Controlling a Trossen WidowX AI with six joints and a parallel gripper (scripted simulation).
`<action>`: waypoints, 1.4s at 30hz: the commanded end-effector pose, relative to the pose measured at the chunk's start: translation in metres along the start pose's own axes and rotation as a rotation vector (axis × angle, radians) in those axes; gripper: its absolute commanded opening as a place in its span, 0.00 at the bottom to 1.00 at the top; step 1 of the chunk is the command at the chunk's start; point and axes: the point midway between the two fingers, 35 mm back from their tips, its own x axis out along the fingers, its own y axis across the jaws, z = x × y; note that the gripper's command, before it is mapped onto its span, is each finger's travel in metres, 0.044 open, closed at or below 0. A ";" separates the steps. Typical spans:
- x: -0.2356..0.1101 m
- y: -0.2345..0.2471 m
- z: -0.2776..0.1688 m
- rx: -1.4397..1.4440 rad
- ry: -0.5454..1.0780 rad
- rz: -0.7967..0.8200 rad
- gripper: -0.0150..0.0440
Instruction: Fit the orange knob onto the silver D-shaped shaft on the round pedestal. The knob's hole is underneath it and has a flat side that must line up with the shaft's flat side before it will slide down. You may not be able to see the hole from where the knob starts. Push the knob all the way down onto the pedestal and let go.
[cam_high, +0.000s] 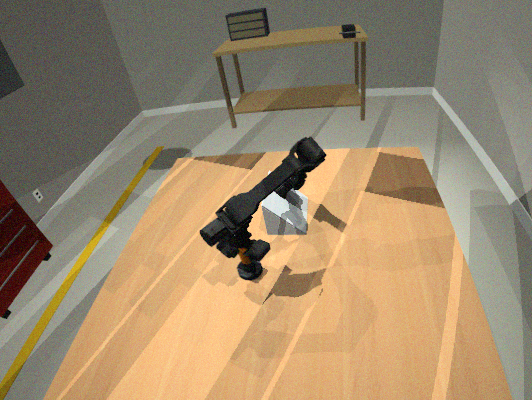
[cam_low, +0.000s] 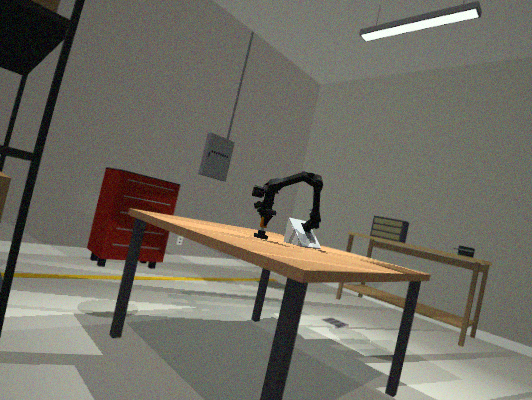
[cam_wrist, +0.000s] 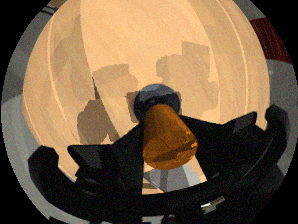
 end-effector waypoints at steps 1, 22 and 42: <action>-0.003 0.000 0.002 -0.073 -0.007 0.002 0.25; -0.002 -0.001 0.000 -0.195 -0.008 0.002 0.25; 0.002 0.000 0.000 -0.195 -0.007 0.002 0.25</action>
